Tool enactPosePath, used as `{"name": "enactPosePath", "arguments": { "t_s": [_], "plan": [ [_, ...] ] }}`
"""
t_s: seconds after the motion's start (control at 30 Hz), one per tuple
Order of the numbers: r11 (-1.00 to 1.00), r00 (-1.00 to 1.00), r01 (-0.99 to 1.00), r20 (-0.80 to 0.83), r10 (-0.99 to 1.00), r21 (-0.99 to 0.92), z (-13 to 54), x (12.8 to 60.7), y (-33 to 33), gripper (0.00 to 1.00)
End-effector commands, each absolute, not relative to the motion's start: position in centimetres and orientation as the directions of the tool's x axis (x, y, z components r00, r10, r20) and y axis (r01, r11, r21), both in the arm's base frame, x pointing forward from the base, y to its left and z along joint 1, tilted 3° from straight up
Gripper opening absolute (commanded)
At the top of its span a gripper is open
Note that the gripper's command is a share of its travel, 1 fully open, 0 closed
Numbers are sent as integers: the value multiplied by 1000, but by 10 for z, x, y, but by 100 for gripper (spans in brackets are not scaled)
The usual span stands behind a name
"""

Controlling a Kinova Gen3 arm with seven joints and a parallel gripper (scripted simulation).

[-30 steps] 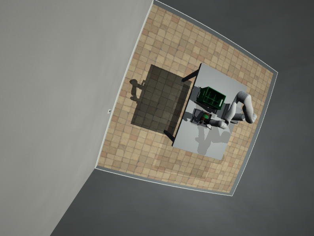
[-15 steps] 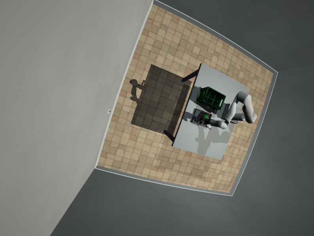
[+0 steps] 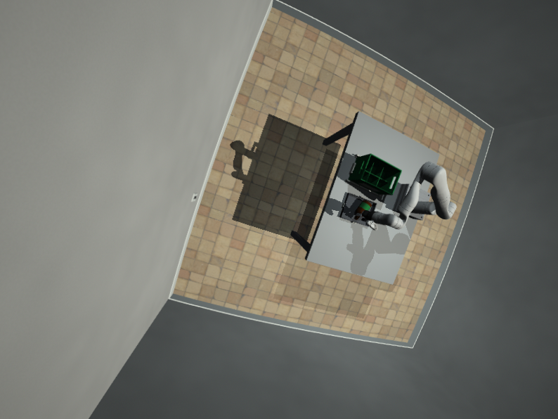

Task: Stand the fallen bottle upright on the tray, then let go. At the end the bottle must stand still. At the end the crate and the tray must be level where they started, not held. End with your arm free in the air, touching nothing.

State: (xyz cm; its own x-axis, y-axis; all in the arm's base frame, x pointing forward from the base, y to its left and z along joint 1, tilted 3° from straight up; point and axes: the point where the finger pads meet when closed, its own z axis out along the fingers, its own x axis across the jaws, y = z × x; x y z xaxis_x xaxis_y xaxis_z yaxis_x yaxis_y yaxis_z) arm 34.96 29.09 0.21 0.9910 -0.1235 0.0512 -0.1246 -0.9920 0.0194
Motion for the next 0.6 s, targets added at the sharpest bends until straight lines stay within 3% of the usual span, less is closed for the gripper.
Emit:
{"name": "enactPosePath", "arguments": {
  "t_s": [0.0, 0.57],
  "plan": [
    [-992, 991, -124, 52, -123, 19, 2, 350, 291, 100],
    [-992, 991, -124, 52, -123, 19, -10, 350, 291, 100]
  ]
}}
